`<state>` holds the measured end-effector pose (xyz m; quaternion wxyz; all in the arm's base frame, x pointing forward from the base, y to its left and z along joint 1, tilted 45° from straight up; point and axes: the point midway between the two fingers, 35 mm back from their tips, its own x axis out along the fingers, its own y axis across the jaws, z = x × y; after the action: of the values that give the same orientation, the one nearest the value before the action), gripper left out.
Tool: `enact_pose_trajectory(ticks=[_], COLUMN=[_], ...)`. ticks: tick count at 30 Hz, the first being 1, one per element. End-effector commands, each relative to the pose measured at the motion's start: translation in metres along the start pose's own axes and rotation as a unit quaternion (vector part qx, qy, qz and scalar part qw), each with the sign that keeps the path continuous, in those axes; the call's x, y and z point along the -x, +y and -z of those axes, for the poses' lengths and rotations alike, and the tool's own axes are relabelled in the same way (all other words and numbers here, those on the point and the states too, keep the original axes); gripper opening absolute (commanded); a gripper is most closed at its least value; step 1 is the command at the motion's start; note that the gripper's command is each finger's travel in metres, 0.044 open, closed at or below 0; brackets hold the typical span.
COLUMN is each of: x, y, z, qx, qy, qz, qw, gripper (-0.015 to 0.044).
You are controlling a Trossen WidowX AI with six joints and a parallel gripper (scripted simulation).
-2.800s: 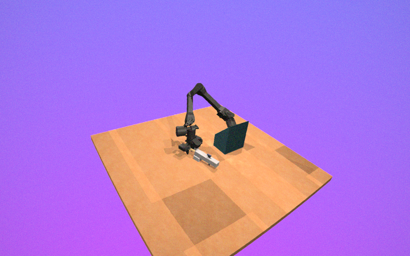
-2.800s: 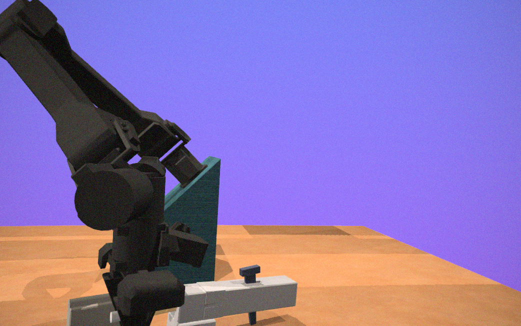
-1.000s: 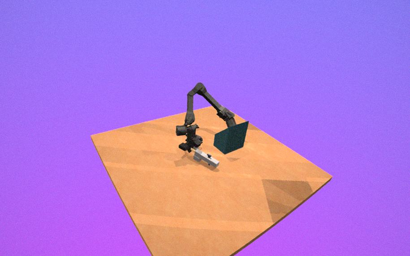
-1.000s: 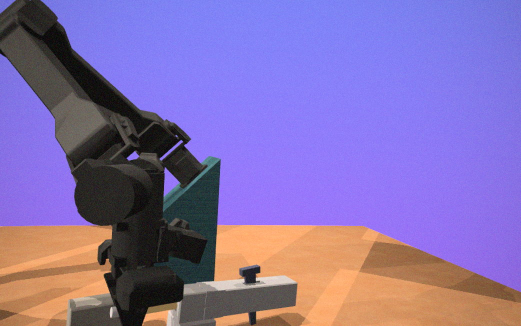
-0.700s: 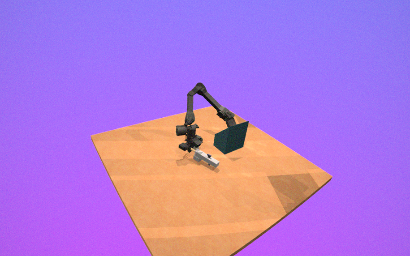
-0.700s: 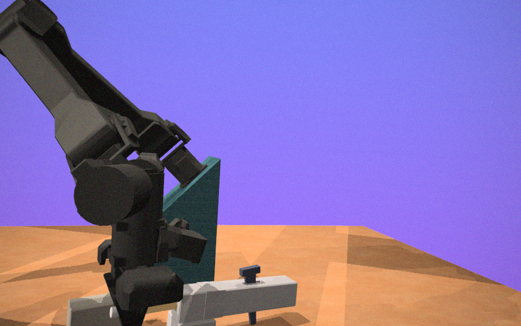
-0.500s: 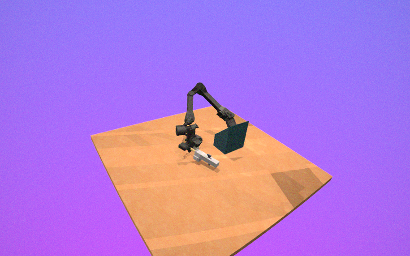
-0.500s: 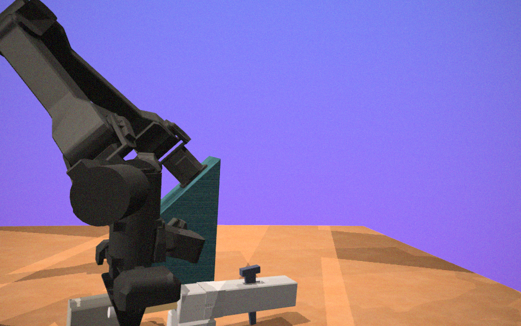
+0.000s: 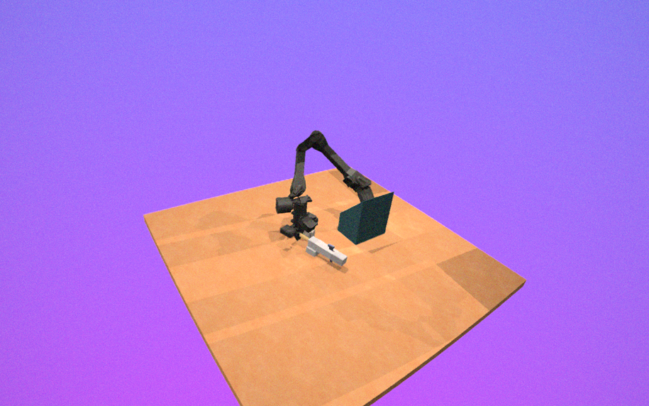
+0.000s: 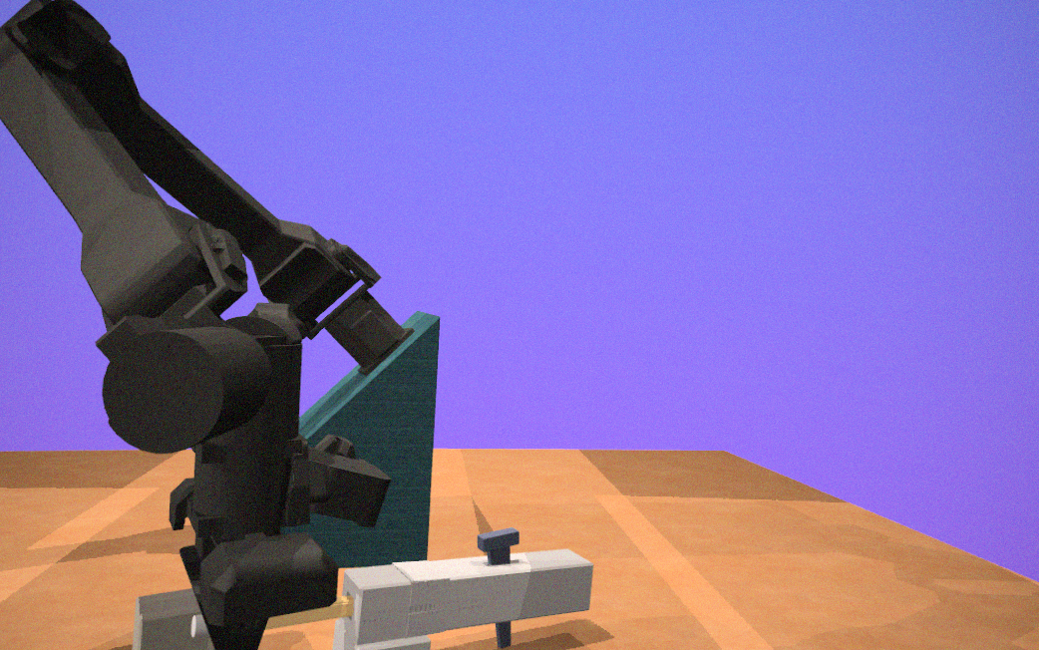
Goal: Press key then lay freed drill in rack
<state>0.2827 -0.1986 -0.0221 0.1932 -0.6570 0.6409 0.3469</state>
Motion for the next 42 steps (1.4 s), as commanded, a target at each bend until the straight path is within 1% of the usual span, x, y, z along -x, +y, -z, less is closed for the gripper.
enact_pose_trajectory(ticks=[1, 34, 42], x=[0.001, 0.005, 0.009], y=[-0.003, -0.002, -0.001], z=[0.01, 0.058, 0.053], qx=[-0.002, -0.002, -0.002], qy=[0.002, 0.003, 0.003], qz=[0.002, 0.003, 0.003], qw=[1.0, 1.0, 1.0], gripper=[0.0, 0.0, 0.0])
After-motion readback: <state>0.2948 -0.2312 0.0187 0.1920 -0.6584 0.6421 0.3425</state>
